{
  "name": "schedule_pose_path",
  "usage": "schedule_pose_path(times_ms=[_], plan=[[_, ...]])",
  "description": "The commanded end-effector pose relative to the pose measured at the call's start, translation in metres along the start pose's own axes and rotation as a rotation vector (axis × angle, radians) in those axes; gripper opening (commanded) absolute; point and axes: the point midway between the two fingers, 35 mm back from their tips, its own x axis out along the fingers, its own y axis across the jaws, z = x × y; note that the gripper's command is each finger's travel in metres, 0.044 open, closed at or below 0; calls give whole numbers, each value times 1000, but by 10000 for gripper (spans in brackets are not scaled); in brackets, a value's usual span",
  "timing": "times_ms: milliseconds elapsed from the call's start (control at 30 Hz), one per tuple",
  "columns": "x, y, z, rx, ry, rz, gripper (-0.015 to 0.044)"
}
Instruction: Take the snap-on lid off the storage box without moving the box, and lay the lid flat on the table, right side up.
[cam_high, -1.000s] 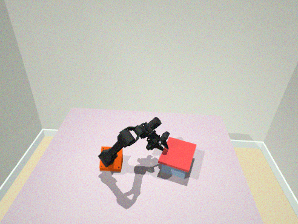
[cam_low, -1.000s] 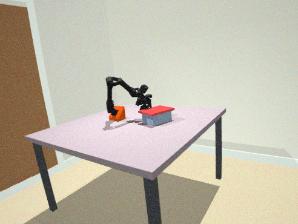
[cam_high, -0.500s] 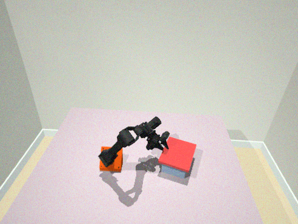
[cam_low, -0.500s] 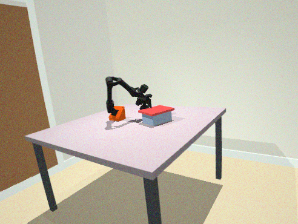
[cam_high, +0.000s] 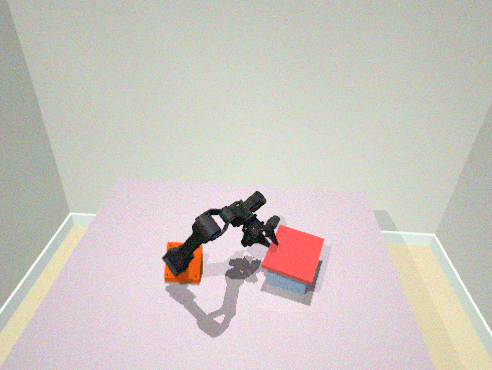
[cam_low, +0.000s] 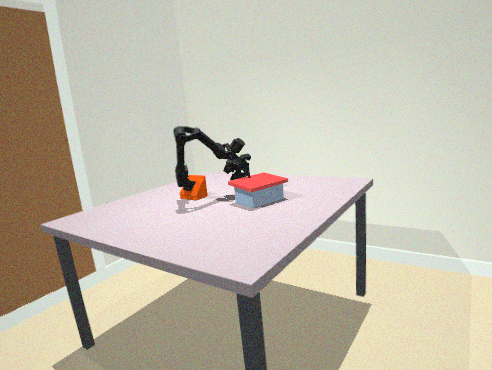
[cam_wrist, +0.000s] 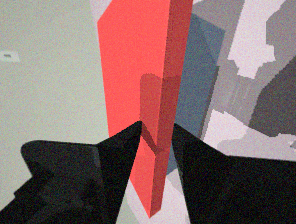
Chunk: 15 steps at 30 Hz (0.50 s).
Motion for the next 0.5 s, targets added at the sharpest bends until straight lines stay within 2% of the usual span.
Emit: schedule_pose_path(times_ms=[0,467], plan=[[-2,2,0,4,0,6,0],[-2,3,0,0,0,6,0]])
